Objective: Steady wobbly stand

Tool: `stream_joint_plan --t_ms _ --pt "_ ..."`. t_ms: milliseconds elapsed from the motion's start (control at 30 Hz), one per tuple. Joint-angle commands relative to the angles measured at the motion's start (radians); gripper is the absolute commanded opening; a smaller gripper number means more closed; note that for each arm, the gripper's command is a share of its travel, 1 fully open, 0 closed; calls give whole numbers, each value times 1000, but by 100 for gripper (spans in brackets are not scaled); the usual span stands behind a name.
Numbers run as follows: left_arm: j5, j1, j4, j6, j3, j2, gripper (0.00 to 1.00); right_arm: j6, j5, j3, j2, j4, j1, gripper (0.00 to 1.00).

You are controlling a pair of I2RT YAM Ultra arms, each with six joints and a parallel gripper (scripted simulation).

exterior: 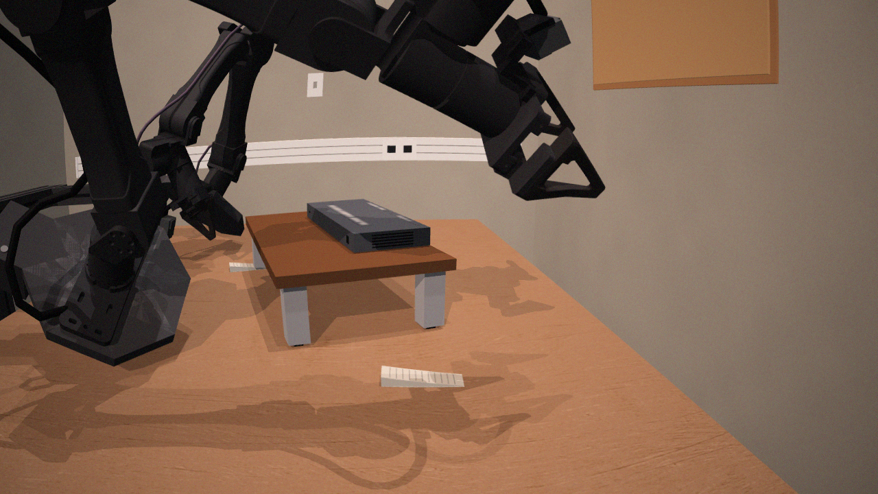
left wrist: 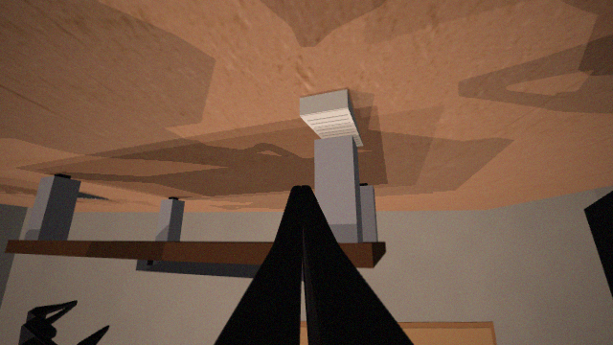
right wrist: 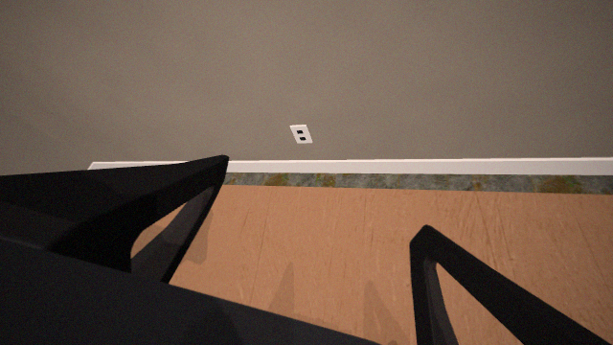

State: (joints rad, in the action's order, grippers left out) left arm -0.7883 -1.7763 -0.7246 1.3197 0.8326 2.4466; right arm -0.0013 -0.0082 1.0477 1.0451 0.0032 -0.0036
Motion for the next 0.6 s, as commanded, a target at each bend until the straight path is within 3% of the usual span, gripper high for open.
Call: stream_joint_plan --t_ms 0,567 --pt "17 -16 -48 -29 34 -28 0 3 -21 28 -37 28 22 100" --pt "25 50 7 -85 55 -77 0 3 -20 28 -37 28 22 100"
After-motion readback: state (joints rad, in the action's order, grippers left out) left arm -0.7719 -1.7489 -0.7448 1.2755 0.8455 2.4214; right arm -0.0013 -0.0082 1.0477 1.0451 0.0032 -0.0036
